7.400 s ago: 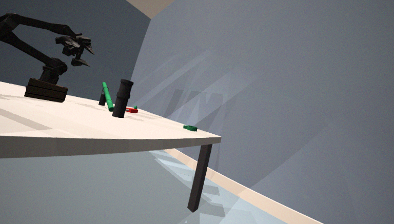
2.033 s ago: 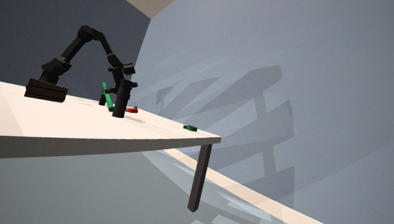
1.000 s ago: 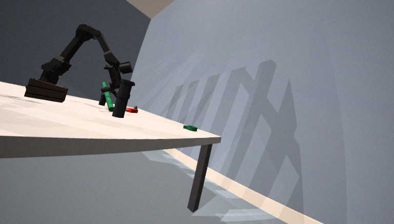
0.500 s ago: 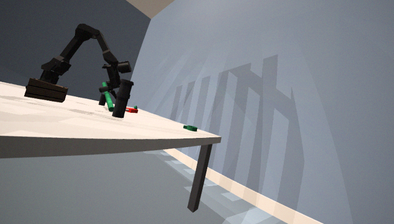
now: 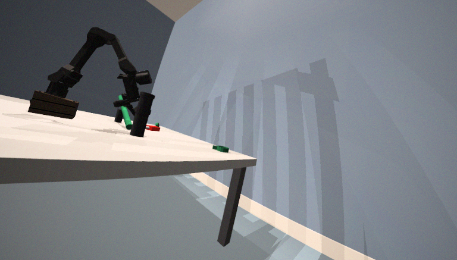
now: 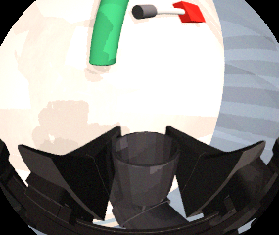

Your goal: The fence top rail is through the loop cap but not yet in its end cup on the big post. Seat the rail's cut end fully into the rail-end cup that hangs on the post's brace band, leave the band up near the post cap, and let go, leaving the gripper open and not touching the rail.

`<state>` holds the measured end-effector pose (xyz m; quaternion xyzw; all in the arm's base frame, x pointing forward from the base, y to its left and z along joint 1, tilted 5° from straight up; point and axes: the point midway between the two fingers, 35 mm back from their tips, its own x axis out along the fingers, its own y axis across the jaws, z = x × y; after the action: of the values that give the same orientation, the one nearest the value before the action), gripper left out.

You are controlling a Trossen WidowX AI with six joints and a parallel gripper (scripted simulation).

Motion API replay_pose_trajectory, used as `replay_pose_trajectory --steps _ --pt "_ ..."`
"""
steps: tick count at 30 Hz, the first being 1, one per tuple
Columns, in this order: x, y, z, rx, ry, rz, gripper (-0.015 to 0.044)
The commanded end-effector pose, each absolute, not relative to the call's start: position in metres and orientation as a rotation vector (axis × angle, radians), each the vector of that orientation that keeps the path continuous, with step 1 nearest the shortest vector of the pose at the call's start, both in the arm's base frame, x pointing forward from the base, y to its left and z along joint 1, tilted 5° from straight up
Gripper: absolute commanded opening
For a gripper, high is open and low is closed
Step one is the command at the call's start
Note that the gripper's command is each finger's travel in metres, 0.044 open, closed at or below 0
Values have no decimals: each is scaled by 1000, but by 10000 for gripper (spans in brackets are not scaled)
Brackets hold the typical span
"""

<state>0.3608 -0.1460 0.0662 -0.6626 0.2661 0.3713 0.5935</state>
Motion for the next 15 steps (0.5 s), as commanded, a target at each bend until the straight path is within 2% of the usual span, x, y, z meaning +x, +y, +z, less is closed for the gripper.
replay_pose_trajectory --steps 1,15 --pt "361 -147 66 -1534 630 854 0" --pt "362 -146 66 -1532 629 852 0"
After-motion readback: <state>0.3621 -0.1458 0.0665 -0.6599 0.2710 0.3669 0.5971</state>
